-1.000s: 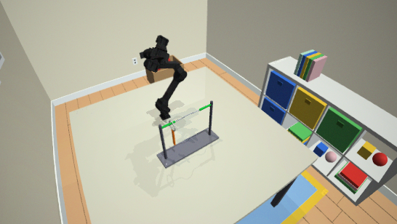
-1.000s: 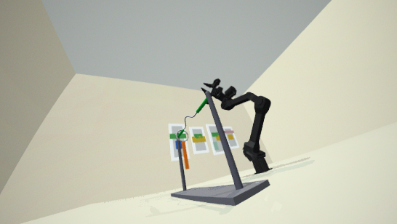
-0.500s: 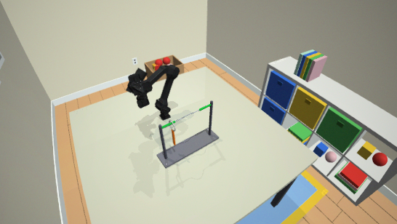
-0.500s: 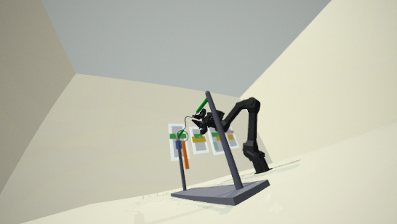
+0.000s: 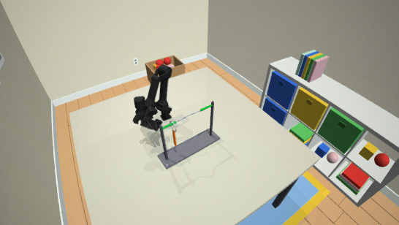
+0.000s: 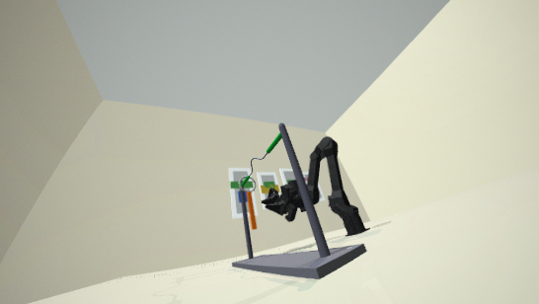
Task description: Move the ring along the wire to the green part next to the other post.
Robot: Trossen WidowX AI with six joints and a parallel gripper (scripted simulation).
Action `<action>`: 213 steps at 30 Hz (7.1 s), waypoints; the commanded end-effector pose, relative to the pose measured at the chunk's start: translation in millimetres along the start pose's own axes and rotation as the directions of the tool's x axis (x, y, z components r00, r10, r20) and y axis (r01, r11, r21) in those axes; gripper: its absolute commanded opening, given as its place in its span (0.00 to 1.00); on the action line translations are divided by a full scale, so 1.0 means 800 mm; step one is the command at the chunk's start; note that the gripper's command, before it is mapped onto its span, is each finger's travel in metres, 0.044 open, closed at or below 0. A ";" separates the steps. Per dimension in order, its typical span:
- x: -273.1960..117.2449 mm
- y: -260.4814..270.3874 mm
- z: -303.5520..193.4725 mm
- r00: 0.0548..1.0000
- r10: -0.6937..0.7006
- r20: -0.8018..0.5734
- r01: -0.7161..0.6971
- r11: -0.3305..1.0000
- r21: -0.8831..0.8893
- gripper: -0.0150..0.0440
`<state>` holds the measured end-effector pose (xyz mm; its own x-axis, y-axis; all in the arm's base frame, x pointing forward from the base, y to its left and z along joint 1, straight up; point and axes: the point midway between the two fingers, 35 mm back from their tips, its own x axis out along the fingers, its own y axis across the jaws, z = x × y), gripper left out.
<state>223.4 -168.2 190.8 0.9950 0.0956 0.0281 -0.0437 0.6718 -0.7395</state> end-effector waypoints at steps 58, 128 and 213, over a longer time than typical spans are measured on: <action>0.079 0.110 0.014 0.981 0.119 -0.154 0.032 0.682 0.731 0.53; 0.146 0.124 0.006 0.982 0.118 -0.146 0.026 0.684 0.729 0.00; 0.113 0.147 0.083 0.898 0.294 -0.327 0.098 0.592 0.800 0.00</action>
<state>308.6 -37.4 145.3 0.9246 0.0494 -0.3777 -0.0214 0.9967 0.0779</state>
